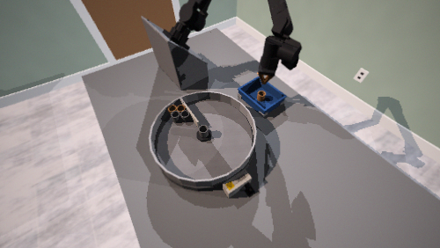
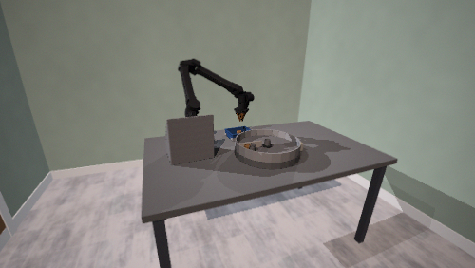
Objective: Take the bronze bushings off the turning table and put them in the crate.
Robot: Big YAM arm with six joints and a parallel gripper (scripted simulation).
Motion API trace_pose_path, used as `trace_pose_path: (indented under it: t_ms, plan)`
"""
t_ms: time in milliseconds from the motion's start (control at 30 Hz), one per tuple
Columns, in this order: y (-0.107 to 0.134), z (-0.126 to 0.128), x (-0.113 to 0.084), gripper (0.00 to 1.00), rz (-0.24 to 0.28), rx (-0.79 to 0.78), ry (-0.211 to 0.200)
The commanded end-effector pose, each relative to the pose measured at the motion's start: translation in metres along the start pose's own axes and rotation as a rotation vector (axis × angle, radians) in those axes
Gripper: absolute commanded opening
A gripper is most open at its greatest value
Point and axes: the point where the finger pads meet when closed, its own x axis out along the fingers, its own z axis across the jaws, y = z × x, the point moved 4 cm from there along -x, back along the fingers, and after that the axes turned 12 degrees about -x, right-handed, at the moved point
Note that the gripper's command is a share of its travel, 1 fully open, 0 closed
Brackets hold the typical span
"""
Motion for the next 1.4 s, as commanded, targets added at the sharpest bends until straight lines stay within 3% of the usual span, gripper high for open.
trace_pose_path:
  t_ms: [0,1367]
  plan:
    - [-0.0083,-0.0094,-0.0173,0.16,-0.030,-0.020,0.027]
    - [-0.0090,-0.0079,-0.0142,0.16,-0.027,-0.020,0.023]
